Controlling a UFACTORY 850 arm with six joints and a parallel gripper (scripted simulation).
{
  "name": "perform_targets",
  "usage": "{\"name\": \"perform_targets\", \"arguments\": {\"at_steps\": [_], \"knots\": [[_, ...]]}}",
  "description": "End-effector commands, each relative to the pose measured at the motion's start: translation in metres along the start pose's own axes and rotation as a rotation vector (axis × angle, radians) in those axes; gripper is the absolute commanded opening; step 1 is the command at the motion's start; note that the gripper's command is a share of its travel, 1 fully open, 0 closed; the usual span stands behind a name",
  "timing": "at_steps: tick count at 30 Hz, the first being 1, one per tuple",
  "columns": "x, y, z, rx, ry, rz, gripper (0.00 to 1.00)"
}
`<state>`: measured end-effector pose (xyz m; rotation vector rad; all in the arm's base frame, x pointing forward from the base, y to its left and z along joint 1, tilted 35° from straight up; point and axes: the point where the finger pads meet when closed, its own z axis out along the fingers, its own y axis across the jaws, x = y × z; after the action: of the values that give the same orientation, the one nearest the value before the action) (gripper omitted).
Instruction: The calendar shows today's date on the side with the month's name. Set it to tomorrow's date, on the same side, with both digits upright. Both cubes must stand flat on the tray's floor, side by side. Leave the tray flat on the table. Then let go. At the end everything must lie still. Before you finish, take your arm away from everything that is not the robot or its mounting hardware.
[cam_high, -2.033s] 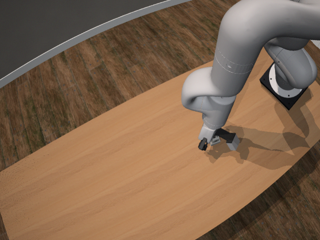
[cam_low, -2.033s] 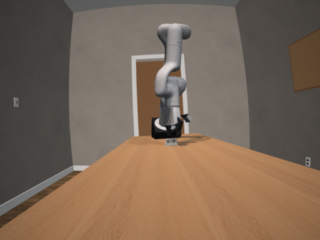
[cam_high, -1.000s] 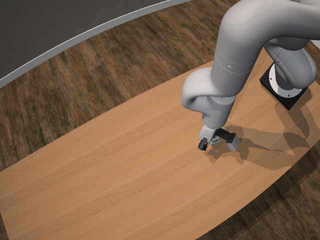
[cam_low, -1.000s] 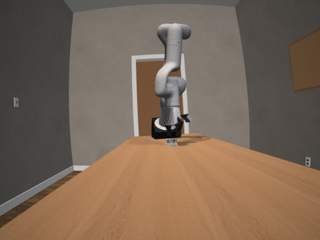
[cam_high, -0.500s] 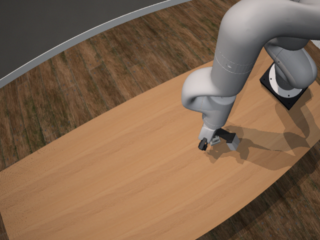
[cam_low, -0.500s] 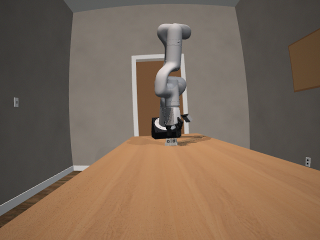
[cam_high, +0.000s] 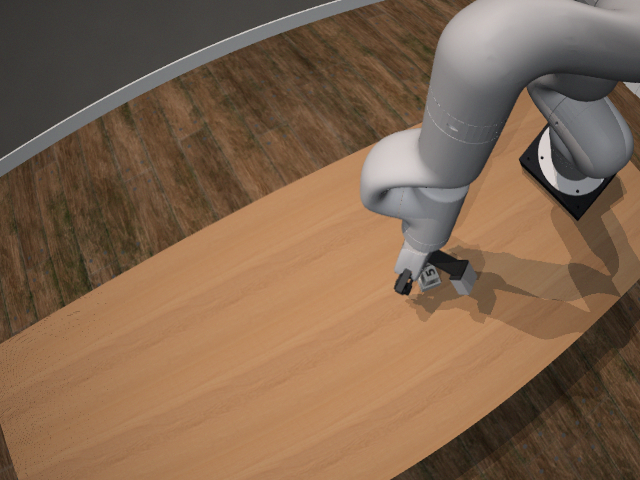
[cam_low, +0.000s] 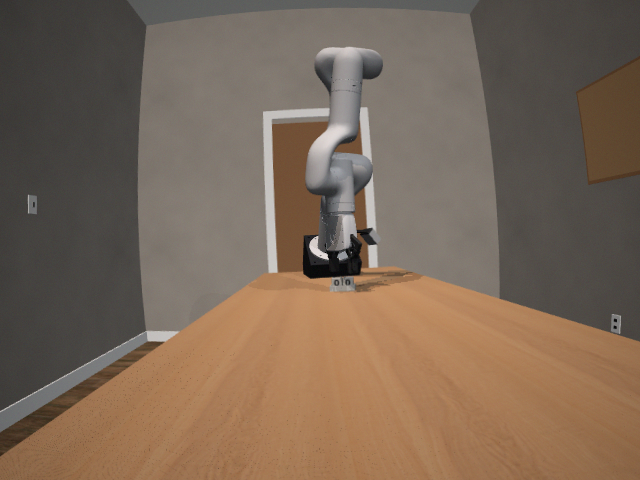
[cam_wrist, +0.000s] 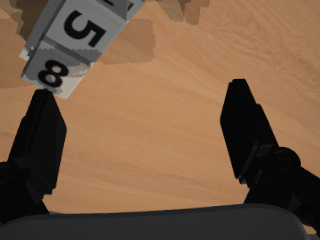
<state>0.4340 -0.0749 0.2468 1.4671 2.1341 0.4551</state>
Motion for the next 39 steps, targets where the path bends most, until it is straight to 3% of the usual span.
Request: {"name": "perform_targets", "arguments": {"at_steps": [1,12,39], "knots": [[-0.003,-0.002,0.0,-0.001,0.003,0.0,1.0],[-0.016,-0.013,0.0,-0.001,0.003,0.0,1.0],[-0.016,-0.013,0.0,-0.001,0.003,0.0,1.0]]}}
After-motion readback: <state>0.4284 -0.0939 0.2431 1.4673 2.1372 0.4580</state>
